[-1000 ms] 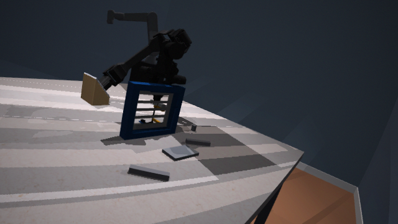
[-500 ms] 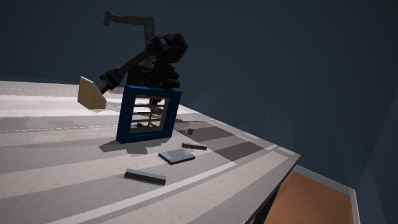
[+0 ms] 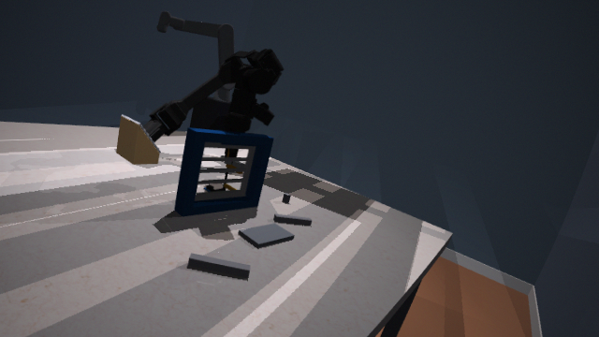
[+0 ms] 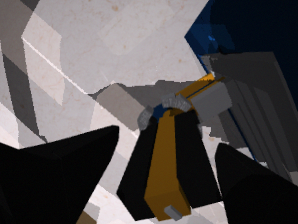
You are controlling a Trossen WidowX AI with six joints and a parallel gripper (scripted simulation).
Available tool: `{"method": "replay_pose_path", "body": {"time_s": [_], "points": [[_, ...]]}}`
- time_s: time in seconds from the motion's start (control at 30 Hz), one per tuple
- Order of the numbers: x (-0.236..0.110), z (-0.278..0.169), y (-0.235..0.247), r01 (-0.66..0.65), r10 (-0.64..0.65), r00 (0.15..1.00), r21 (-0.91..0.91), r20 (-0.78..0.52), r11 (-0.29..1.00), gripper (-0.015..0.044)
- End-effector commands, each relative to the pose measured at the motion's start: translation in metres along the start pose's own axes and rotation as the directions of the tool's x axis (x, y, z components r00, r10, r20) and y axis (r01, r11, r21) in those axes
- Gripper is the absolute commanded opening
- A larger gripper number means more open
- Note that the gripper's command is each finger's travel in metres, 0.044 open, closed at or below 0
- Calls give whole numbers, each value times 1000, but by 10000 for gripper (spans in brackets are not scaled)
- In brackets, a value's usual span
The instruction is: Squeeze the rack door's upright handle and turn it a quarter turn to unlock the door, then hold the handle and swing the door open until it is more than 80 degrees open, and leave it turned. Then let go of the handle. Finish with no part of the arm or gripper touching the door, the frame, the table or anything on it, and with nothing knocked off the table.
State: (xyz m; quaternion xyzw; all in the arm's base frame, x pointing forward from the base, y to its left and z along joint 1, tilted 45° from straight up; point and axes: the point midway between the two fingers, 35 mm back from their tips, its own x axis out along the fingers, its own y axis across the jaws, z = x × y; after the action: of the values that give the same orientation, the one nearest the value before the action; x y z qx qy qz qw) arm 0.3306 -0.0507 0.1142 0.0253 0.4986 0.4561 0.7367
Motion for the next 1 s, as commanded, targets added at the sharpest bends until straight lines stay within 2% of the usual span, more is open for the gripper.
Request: {"method": "replay_pose_path", "body": {"time_s": [0.0,0.2,0.4,0.7,0.97], "points": [[3,-1,-2,-5,6,1000,231,-4,973,294],[3,-1,-2,-3,6,1000,505,-4,863,294],[3,-1,-2,-1,6,1000,736,-4,677,294],[3,-1,-2,2,6,1000,956,-4,293,294],[3,-1,-1,5,6,1000,995,-5,-98,294]]}}
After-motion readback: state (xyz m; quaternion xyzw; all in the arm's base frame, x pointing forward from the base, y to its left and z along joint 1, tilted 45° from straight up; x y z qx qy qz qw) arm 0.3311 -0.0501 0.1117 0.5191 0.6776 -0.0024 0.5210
